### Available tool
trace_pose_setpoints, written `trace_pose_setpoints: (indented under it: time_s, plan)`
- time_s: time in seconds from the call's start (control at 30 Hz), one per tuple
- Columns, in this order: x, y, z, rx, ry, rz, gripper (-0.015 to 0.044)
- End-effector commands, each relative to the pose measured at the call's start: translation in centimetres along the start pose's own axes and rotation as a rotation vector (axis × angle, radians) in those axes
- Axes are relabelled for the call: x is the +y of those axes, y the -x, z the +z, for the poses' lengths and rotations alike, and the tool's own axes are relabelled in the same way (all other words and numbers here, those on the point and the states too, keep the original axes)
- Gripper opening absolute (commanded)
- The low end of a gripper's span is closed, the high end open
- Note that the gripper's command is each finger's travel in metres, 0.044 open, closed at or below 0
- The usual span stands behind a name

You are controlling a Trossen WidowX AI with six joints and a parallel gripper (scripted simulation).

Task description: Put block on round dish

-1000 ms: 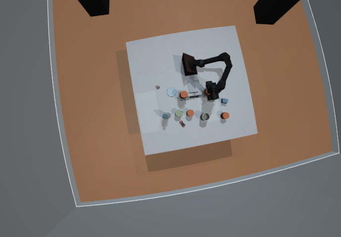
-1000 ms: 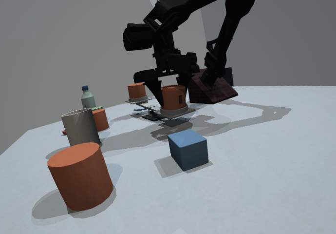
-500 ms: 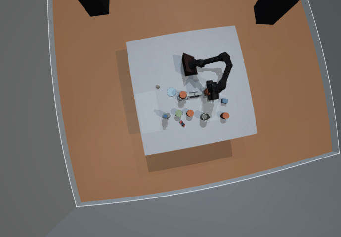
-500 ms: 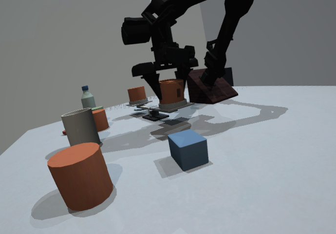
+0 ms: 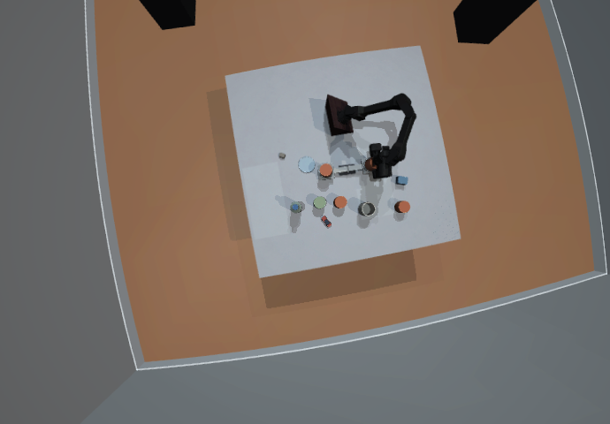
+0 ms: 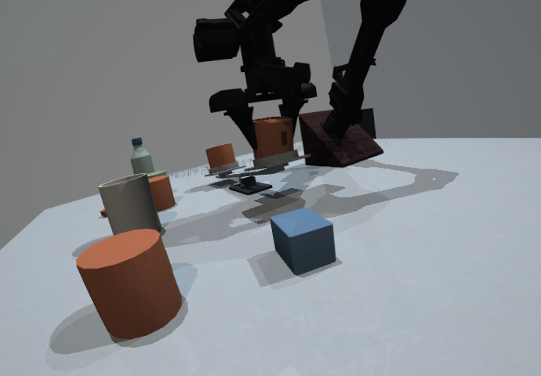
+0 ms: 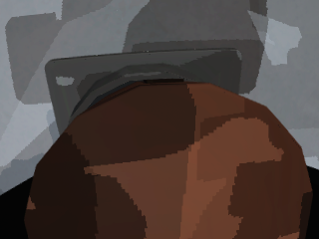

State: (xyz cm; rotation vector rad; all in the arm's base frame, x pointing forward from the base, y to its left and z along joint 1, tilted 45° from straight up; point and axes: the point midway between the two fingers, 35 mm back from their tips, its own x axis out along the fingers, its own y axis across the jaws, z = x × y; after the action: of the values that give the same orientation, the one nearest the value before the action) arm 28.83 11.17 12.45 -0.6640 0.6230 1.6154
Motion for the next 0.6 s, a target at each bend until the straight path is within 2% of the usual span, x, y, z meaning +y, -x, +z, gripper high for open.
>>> trace_pose_setpoints:
  time_s: [0.0,0.57]
  plan:
    - [-0.5,1.0,0.3,-0.008,0.014,-0.02,0.0]
    - [-0.4,3.2,0.2,-0.007,0.01,-0.024,0.0]
